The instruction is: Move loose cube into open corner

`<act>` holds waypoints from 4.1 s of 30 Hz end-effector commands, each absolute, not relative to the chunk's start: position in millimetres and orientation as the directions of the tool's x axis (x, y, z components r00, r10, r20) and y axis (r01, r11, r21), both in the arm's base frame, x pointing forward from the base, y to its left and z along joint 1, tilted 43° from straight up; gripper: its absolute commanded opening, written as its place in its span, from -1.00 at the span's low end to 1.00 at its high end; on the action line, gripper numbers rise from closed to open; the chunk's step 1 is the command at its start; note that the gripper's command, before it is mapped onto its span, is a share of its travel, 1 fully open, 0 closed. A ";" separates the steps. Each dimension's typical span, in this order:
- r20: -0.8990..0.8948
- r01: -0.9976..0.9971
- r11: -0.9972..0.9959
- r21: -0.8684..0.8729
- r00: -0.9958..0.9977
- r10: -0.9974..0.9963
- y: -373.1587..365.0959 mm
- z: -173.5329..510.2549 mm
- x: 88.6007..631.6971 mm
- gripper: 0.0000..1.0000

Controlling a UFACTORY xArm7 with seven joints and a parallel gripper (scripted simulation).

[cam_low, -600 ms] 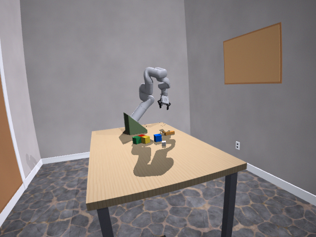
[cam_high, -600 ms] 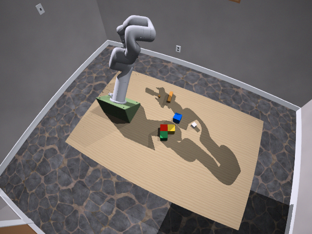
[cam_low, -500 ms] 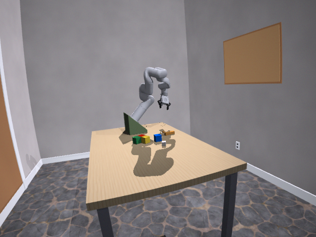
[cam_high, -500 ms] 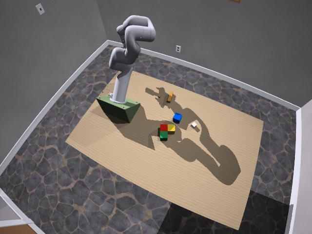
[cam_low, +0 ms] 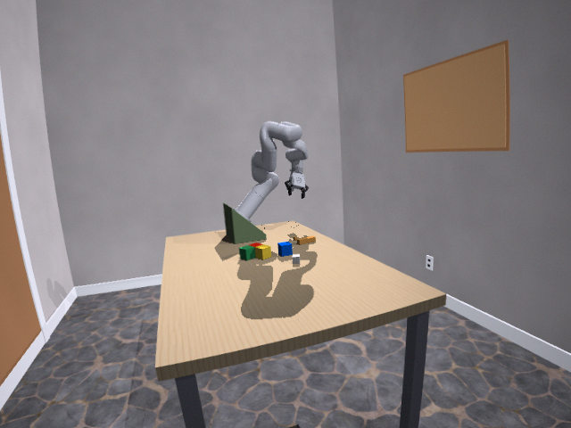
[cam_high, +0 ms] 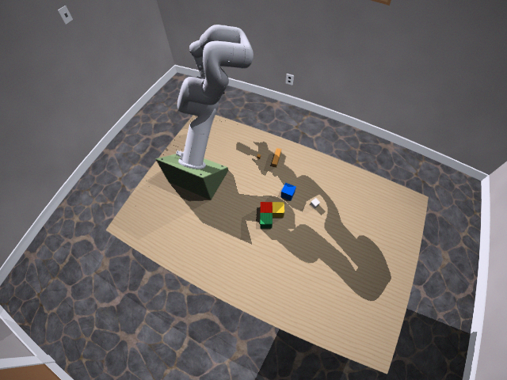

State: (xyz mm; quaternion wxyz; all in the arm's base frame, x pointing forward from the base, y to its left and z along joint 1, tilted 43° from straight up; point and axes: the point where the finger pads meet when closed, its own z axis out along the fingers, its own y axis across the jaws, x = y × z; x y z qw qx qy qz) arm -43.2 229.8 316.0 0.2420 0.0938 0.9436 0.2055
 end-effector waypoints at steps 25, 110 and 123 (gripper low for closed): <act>0.257 0.826 0.287 0.485 -0.449 0.856 233.0 399.3 147.2 1.00; 0.462 0.555 -0.721 -0.415 0.811 0.358 64.1 255.8 416.3 1.00; 0.404 0.458 -0.746 -0.483 0.873 0.274 51.3 228.7 426.6 1.00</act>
